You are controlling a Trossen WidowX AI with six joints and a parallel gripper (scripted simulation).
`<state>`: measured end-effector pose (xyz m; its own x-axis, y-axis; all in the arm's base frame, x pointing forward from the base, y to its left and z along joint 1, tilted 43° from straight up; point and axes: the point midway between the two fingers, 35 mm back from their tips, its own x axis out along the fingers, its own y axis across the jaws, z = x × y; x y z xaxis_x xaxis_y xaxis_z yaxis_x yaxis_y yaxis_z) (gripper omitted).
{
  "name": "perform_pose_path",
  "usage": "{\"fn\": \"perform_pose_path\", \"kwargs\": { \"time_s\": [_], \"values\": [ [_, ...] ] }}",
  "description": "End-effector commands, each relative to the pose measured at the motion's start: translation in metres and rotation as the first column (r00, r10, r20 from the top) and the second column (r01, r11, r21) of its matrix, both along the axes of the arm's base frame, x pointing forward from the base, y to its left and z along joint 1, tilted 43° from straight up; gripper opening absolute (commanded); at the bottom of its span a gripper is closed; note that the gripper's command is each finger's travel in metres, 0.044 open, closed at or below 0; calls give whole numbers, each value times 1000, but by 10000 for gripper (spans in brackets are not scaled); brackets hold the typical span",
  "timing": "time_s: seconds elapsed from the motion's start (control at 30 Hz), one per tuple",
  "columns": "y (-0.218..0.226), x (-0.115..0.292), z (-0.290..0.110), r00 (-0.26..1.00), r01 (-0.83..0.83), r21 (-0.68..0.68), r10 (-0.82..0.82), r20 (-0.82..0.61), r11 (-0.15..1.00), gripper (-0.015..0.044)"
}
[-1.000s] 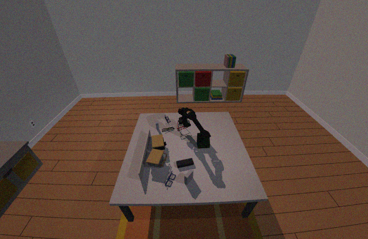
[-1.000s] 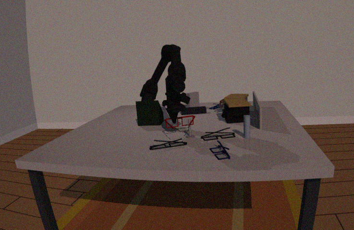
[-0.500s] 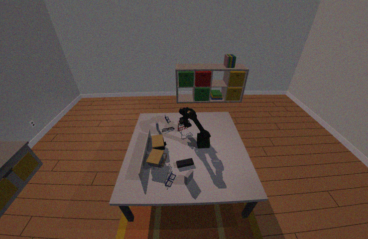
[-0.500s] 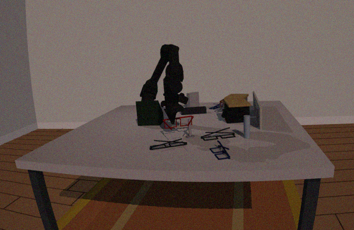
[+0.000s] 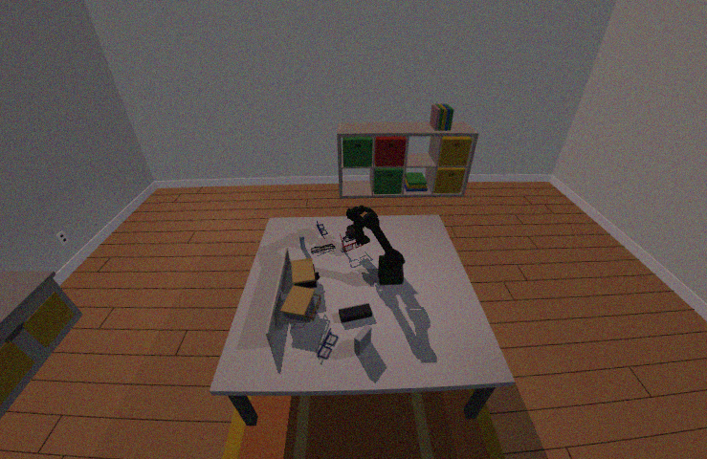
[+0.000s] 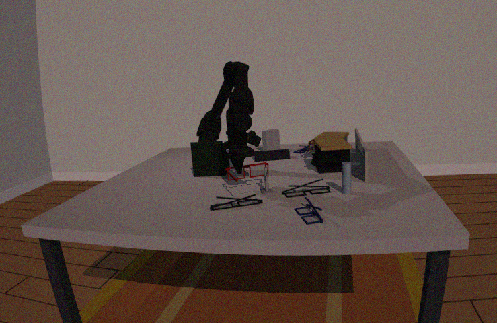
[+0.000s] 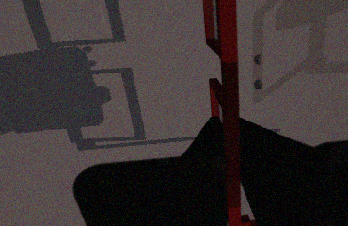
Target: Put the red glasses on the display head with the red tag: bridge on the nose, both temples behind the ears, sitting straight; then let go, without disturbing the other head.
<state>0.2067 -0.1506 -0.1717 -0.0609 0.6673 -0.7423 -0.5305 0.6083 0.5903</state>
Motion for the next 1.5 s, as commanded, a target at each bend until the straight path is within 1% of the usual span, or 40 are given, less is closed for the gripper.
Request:
{"fn": "perform_pose_path", "kwargs": {
  "time_s": [0.0, 0.87, 1.47],
  "values": [
    [-1, -5, 0, 1000, -5, -4, 5, 0, 1000, 0],
    [-7, -24, -3, 1000, -5, -5, 5, -2, 1000, 0],
    [-6, -21, -2, 1000, -5, -5, 5, -2, 1000, 0]
  ]
}}
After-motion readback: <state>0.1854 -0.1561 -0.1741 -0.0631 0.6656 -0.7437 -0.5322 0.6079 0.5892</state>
